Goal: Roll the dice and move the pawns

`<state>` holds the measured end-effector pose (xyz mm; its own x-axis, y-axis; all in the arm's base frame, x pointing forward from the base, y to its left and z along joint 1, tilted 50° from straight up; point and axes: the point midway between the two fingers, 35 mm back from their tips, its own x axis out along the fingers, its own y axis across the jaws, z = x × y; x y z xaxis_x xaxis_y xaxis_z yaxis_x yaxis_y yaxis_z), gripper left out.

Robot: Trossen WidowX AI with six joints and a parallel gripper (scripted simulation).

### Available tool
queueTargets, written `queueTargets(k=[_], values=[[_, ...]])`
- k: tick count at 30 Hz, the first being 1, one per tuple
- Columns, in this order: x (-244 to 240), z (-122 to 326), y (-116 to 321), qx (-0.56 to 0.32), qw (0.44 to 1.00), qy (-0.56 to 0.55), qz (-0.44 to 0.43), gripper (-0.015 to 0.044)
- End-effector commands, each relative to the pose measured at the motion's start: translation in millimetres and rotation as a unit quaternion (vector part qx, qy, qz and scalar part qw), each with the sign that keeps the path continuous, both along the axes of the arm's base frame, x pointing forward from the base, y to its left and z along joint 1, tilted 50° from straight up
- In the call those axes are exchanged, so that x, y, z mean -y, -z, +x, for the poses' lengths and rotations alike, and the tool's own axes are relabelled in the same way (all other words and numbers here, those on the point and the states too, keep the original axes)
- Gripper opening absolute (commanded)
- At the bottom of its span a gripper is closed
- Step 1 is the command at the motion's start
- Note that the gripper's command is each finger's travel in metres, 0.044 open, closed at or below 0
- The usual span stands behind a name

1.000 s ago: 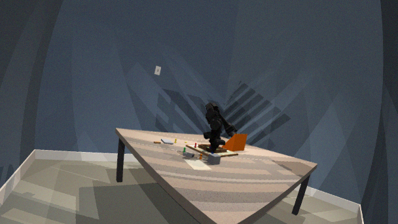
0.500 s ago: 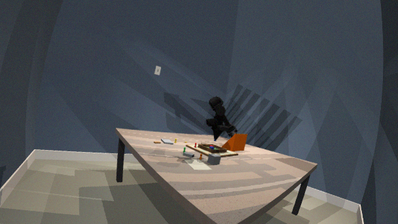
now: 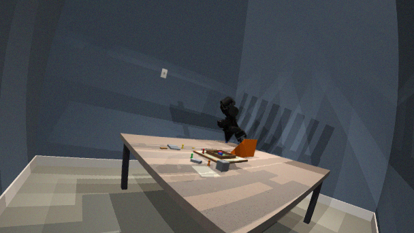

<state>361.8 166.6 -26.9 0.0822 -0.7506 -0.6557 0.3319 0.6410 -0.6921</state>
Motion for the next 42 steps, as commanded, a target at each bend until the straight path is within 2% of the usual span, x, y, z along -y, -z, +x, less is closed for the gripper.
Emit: queueTargets(k=[1,42], values=[[-0.8,-10.9,3.7,0.000,1.000,0.000,0.003,0.0000],[46.3,-126.9,43.1,-0.003,1.000,0.000,0.003,0.0000]])
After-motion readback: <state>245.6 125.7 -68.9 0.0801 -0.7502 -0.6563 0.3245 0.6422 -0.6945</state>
